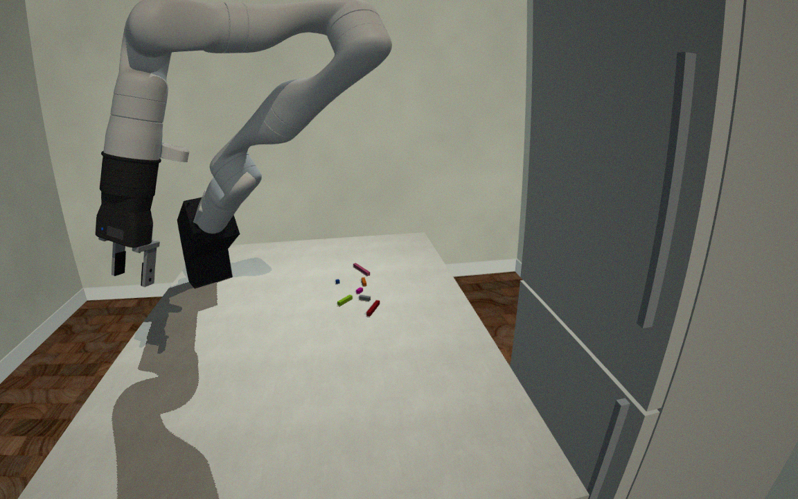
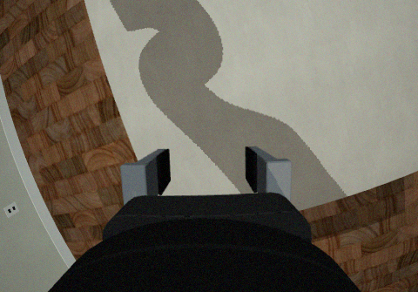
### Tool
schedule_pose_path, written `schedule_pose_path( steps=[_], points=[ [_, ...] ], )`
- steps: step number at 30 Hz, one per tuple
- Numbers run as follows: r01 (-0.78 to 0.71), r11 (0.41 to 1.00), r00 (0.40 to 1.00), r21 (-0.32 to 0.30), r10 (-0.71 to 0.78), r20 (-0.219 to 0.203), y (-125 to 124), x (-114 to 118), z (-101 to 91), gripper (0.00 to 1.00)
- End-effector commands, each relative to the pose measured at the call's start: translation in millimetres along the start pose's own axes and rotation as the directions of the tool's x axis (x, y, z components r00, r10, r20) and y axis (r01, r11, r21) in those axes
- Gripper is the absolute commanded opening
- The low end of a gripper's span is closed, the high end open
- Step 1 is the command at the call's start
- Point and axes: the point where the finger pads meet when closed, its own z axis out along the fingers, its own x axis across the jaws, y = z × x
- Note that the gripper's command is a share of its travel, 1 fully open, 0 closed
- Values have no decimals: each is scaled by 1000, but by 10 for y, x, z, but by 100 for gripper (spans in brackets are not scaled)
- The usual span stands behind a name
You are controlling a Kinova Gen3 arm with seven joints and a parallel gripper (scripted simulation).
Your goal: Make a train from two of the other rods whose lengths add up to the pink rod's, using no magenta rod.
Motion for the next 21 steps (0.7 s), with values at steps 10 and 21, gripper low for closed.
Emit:
schedule_pose_path(
  steps=[10,21],
  points=[
    [166,982,979,-91,-175,-104,-173,944,-326,100],
    [342,922,908,-180,-374,-191,-637,1887,-635,100]
  ],
)
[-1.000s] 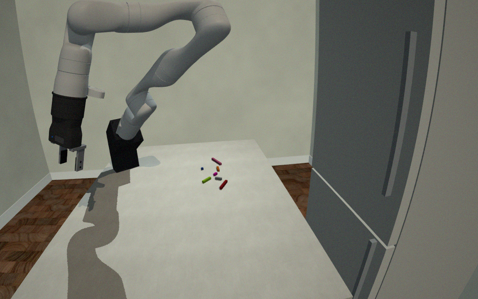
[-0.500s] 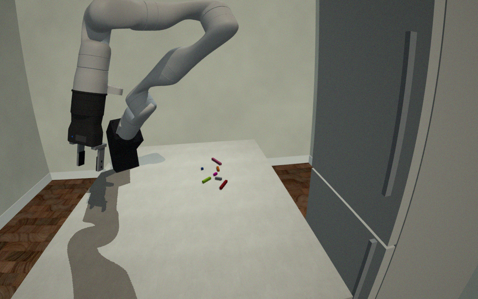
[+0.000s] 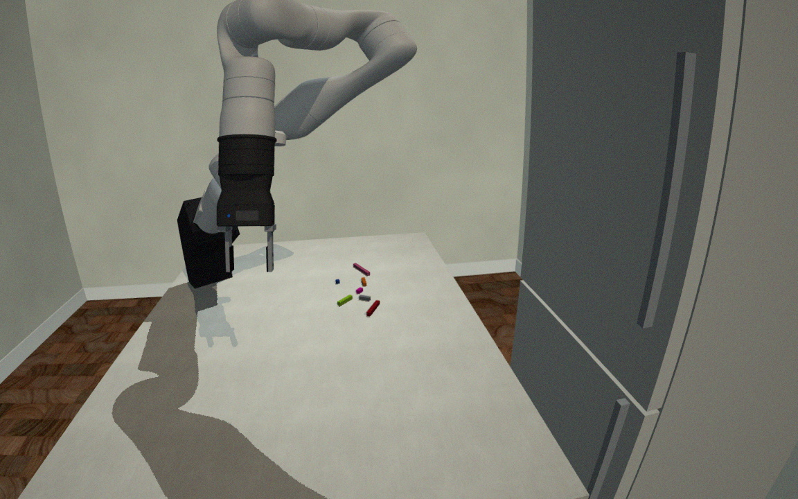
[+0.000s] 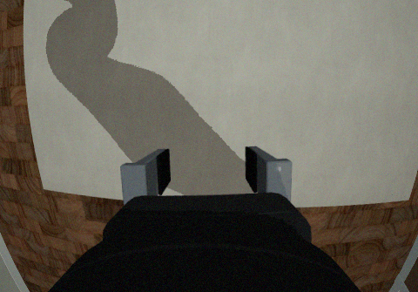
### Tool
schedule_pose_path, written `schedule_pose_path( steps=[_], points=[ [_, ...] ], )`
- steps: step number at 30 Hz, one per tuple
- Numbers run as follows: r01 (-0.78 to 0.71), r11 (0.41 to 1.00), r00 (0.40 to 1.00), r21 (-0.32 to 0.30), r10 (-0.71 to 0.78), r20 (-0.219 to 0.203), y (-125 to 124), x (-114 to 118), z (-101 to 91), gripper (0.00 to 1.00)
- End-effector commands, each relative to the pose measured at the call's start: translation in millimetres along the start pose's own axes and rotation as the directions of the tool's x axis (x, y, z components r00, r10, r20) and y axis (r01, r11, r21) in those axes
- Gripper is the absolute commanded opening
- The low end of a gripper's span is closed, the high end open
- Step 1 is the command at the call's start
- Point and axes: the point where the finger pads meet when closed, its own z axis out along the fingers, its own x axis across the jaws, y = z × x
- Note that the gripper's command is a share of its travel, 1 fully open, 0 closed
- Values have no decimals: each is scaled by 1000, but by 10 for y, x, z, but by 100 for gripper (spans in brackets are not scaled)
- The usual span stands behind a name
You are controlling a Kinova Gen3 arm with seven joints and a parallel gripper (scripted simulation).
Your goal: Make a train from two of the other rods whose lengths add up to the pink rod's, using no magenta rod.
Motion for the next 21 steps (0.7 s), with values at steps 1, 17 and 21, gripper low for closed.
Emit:
schedule_pose_path(
  steps=[1,17,21],
  points=[
    [83,996,996,-35,-84,-24,-63,396,-121,100],
    [399,911,899,-109,-411,-149,-878,1884,-269,100],
    [482,867,850,-125,-497,-172,-1214,2218,-280,100]
  ],
)
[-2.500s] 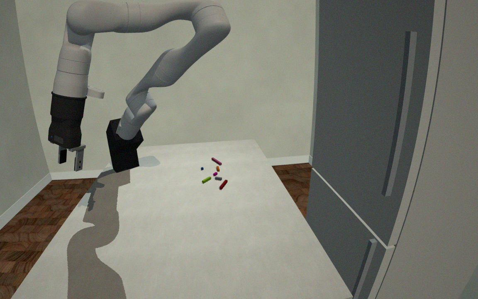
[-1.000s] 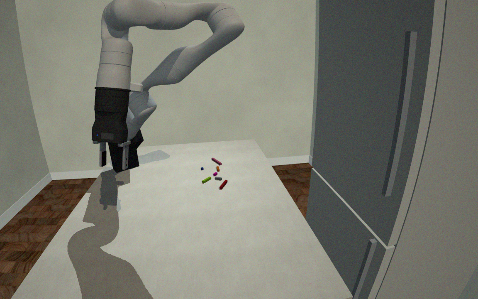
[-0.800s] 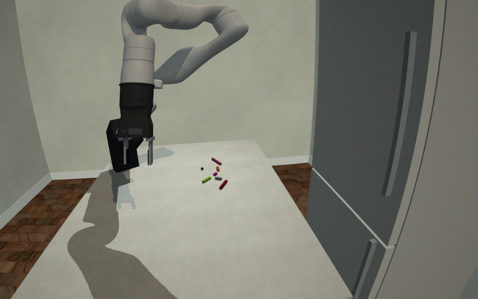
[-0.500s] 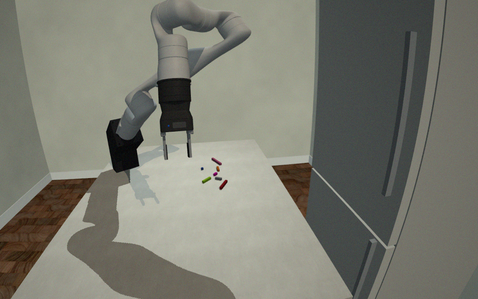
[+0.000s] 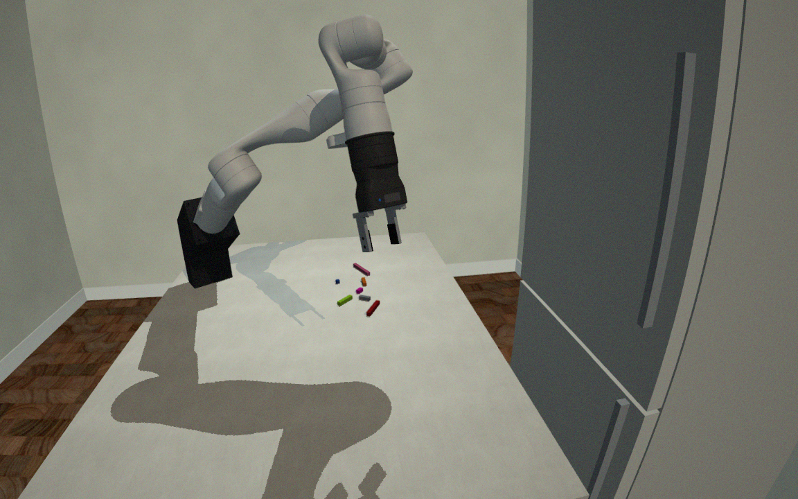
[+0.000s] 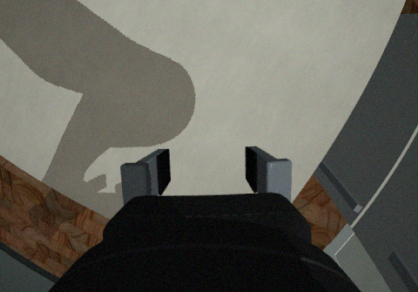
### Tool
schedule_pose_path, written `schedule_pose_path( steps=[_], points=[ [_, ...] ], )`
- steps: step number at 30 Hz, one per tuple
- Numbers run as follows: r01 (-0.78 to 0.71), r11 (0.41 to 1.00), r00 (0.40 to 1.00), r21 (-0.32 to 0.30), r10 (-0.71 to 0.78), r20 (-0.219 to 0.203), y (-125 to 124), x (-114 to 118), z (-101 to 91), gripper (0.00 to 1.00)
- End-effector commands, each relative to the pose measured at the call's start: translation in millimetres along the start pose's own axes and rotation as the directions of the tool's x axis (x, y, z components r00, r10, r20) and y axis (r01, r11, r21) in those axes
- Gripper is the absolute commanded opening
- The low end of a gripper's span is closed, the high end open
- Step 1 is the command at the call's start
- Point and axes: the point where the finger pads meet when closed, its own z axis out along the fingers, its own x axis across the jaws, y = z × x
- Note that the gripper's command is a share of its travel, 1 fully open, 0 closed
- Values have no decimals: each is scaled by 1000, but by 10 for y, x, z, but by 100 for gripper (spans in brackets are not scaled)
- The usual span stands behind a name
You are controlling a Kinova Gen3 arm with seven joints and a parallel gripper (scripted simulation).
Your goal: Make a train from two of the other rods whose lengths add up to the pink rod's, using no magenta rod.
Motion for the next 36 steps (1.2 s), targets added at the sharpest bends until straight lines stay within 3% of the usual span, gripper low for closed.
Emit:
schedule_pose_path(
  steps=[1,8,10,12,21,25,27,36],
  points=[
    [98,995,995,-16,-98,-8,-132,397,-15,100],
    [263,965,963,-10,-263,-59,-568,1084,105,100],
    [263,965,963,-10,-263,-59,-568,1084,105,100],
    [332,943,940,-5,-332,-79,-801,1342,167,100],
    [529,849,842,19,-522,-133,-1636,1949,391,100],
    [609,793,787,35,-597,-155,-2060,2126,511,100],
    [609,793,787,35,-597,-155,-2060,2126,511,100],
    [773,628,631,84,-749,-202,-3147,2279,843,100]
  ],
)
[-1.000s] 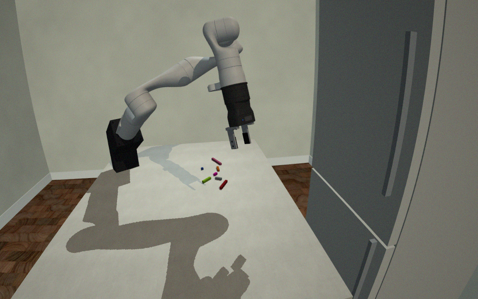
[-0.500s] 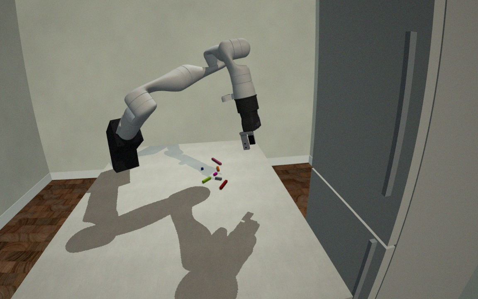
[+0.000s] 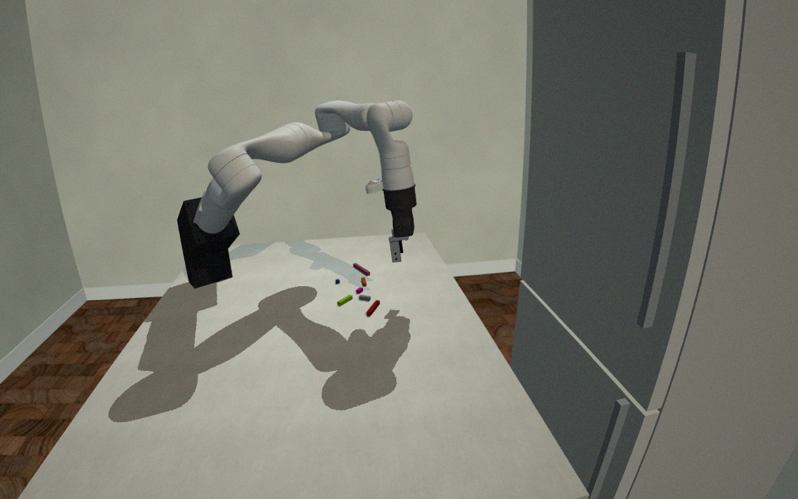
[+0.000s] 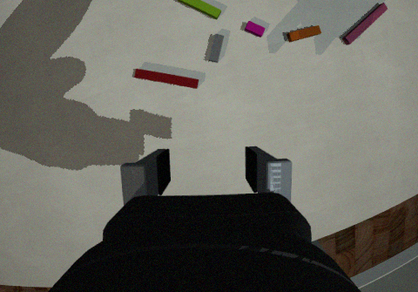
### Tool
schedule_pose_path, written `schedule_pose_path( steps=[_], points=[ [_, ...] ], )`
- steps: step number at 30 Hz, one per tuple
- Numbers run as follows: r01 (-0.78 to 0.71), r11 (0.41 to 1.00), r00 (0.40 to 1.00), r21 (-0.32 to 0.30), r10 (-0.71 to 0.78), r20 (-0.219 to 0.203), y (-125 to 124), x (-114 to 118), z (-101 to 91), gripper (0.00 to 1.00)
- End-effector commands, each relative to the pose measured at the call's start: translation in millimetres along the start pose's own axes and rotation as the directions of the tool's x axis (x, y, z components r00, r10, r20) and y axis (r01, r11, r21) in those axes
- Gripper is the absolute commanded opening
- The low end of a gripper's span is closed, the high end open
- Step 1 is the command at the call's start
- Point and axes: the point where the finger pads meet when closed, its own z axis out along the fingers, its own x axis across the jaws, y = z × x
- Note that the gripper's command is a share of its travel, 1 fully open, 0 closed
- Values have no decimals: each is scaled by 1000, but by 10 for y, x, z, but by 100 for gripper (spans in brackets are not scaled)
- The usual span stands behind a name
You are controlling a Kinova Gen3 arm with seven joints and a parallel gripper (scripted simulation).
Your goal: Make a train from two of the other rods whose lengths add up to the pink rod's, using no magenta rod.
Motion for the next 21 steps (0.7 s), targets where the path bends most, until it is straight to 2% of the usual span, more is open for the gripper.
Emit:
schedule_pose_path(
  steps=[1,6,21],
  points=[
    [89,996,996,25,-90,16,-243,253,179,100],
    [165,984,986,67,-166,4,-549,464,392,100],
    [178,981,984,75,-179,2,-605,496,429,100]
  ],
)
